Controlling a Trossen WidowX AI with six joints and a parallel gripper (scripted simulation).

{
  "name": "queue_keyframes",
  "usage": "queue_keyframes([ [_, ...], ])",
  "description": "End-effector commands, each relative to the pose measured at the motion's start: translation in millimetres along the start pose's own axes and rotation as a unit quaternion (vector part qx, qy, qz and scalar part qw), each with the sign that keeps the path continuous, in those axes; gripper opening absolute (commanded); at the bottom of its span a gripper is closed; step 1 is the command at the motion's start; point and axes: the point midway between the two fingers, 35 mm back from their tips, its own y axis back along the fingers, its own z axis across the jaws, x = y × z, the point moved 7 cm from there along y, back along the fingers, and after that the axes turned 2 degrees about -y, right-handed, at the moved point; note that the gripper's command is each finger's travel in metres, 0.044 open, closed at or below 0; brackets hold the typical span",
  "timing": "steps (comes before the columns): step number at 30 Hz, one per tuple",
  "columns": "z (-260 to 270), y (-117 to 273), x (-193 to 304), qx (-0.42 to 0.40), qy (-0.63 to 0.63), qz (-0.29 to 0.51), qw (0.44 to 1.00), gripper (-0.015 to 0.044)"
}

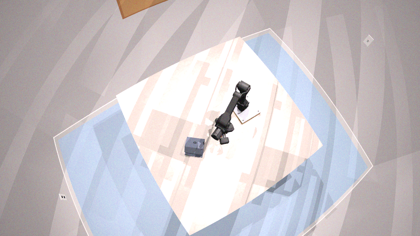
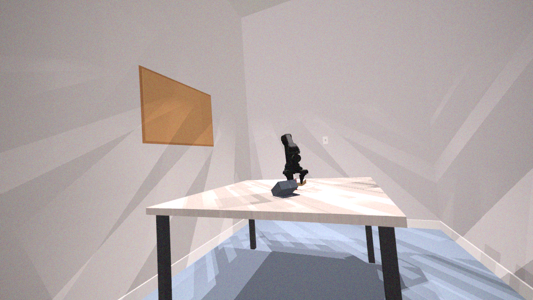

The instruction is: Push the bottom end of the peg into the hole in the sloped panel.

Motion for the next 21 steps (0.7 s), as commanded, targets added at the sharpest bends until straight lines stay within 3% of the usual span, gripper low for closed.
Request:
queue_keyframes([
  [1,0.8,-4.9,-0.1,-0.005,0.002,-0.001,1.0,0.044],
  [2,0.8,-4.9,-0.1,-0.005,0.002,-0.001,1.0,0.044],
  [17,0.1,-1.3,-0.1,0.0,0.0,0.0,1.0,0.0046],
  [21,0.1,-1.3,-0.1,0.0,0.0,0.0,1.0,0.002],
])
